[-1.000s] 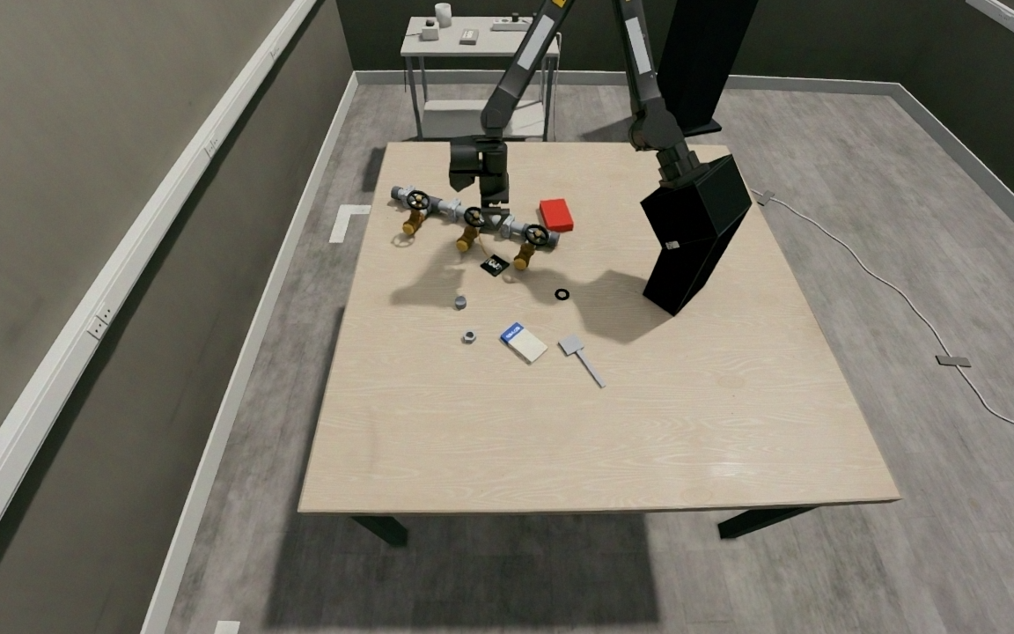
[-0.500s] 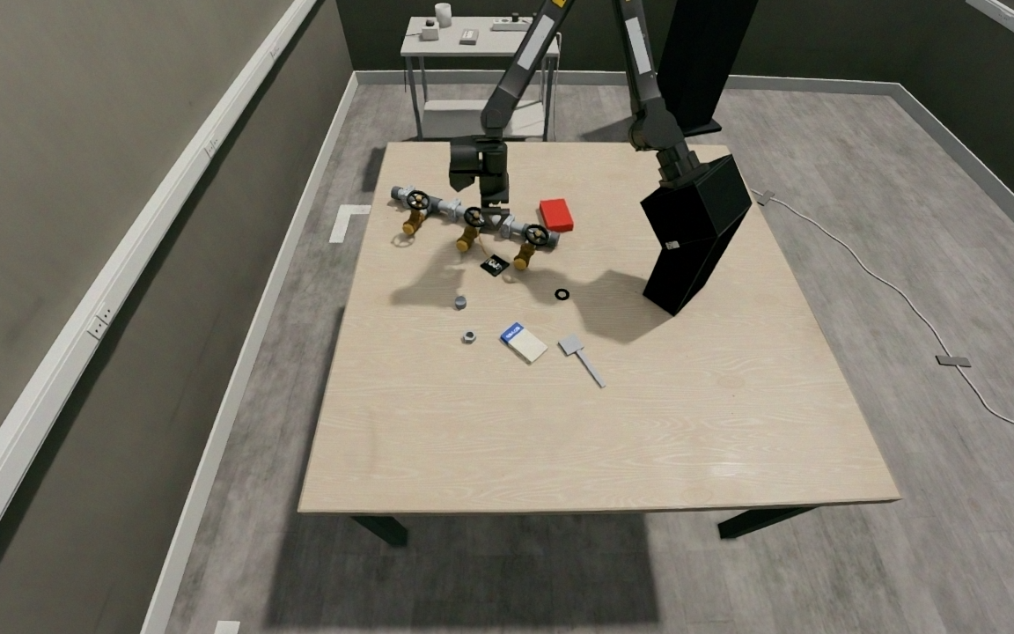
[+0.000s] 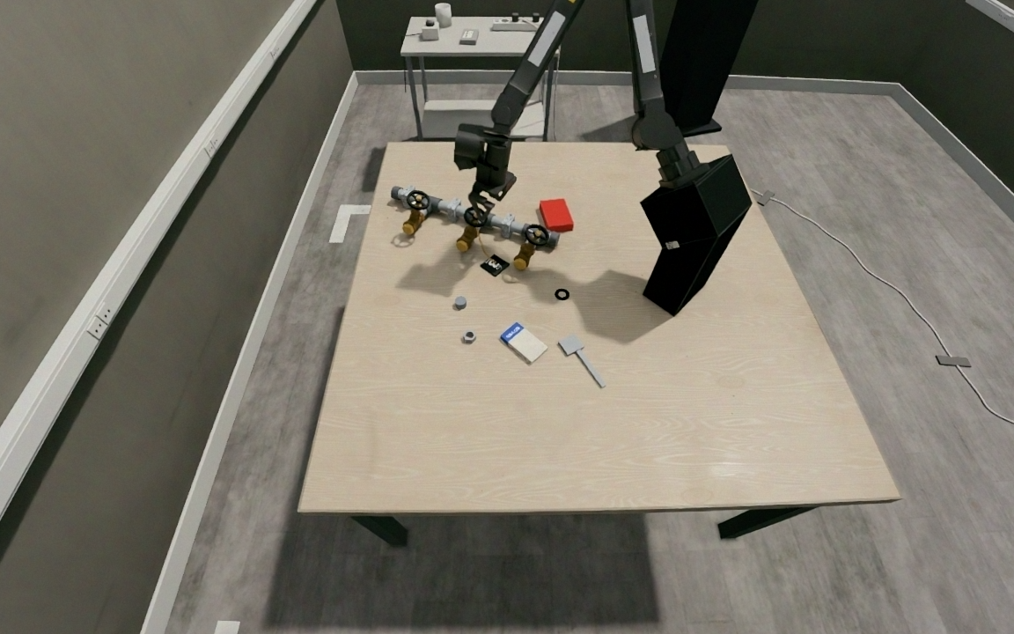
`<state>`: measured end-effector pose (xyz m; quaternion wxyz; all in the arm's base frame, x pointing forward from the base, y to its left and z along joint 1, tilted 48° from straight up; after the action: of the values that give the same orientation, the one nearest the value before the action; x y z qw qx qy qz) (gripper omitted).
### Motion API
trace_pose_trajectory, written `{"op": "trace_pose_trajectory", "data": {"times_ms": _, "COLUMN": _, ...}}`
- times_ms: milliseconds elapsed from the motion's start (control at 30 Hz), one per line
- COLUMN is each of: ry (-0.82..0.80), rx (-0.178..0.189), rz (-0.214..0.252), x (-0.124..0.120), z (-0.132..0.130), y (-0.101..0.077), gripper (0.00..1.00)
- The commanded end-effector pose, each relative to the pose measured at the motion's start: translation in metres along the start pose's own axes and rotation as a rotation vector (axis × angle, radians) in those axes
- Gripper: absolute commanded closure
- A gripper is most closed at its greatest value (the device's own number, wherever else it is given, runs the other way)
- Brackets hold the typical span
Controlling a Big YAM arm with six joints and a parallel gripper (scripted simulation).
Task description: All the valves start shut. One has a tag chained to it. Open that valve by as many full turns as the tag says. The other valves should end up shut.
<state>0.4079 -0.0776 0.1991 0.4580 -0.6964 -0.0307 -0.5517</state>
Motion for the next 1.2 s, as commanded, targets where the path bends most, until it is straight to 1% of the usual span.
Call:
{"op": "trace_pose_trajectory", "data": {"times_ms": 0, "ry": 0.346, "rx": 0.045, "rz": -0.082, "x": 0.017, "z": -0.003, "y": 0.000, "gripper": 0.00}}
{"op": "trace_pose_trajectory", "data": {"times_ms": 33, "ry": 0.416, "rx": 0.046, "rz": -0.089, "x": 0.013, "z": -0.005, "y": 0.010, "gripper": 0.00}}
{"op": "trace_pose_trajectory", "data": {"times_ms": 100, "ry": 0.553, "rx": 0.070, "rz": -0.123, "x": 0.020, "z": -0.008, "y": 0.013, "gripper": 0.00}}
{"op": "trace_pose_trajectory", "data": {"times_ms": 167, "ry": 0.684, "rx": 0.104, "rz": -0.147, "x": 0.019, "z": 0.000, "y": 0.009, "gripper": 0.00}}
{"op": "trace_pose_trajectory", "data": {"times_ms": 300, "ry": 0.937, "rx": 0.132, "rz": -0.188, "x": 0.022, "z": -0.002, "y": 0.012, "gripper": 0.00}}
{"op": "trace_pose_trajectory", "data": {"times_ms": 333, "ry": 0.958, "rx": 0.139, "rz": -0.194, "x": 0.027, "z": 0.001, "y": 0.011, "gripper": 0.00}}
{"op": "trace_pose_trajectory", "data": {"times_ms": 400, "ry": 0.967, "rx": 0.151, "rz": -0.202, "x": 0.035, "z": 0.004, "y": 0.009, "gripper": 0.00}}
{"op": "trace_pose_trajectory", "data": {"times_ms": 433, "ry": 0.954, "rx": 0.134, "rz": -0.190, "x": 0.031, "z": 0.003, "y": 0.010, "gripper": 0.00}}
{"op": "trace_pose_trajectory", "data": {"times_ms": 500, "ry": 0.954, "rx": 0.134, "rz": -0.190, "x": 0.031, "z": 0.003, "y": 0.010, "gripper": 0.00}}
{"op": "trace_pose_trajectory", "data": {"times_ms": 567, "ry": 0.962, "rx": 0.144, "rz": -0.198, "x": 0.035, "z": 0.002, "y": 0.005, "gripper": 0.00}}
{"op": "trace_pose_trajectory", "data": {"times_ms": 667, "ry": 0.962, "rx": 0.145, "rz": -0.196, "x": 0.035, "z": 0.002, "y": 0.006, "gripper": 0.00}}
{"op": "trace_pose_trajectory", "data": {"times_ms": 800, "ry": 0.969, "rx": 0.142, "rz": -0.201, "x": 0.037, "z": 0.002, "y": 0.012, "gripper": 0.00}}
{"op": "trace_pose_trajectory", "data": {"times_ms": 900, "ry": 0.983, "rx": 0.135, "rz": -0.213, "x": 0.042, "z": -0.004, "y": 0.017, "gripper": 0.00}}
{"op": "trace_pose_trajectory", "data": {"times_ms": 1100, "ry": 0.965, "rx": 0.136, "rz": -0.211, "x": 0.042, "z": -0.002, "y": 0.021, "gripper": 0.00}}
{"op": "trace_pose_trajectory", "data": {"times_ms": 1167, "ry": 0.960, "rx": 0.132, "rz": -0.213, "x": 0.043, "z": -0.004, "y": 0.026, "gripper": 0.00}}
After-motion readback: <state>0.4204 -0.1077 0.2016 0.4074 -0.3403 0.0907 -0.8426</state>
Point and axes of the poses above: the point where the finger pads meet when closed, its own y axis out along the fingers, its own z axis across the jaws, x = y × z, the point moved 5 cm from there along -y, back along the fingers, and after that the axes turned 15 degrees about y, right-handed, at the moved point
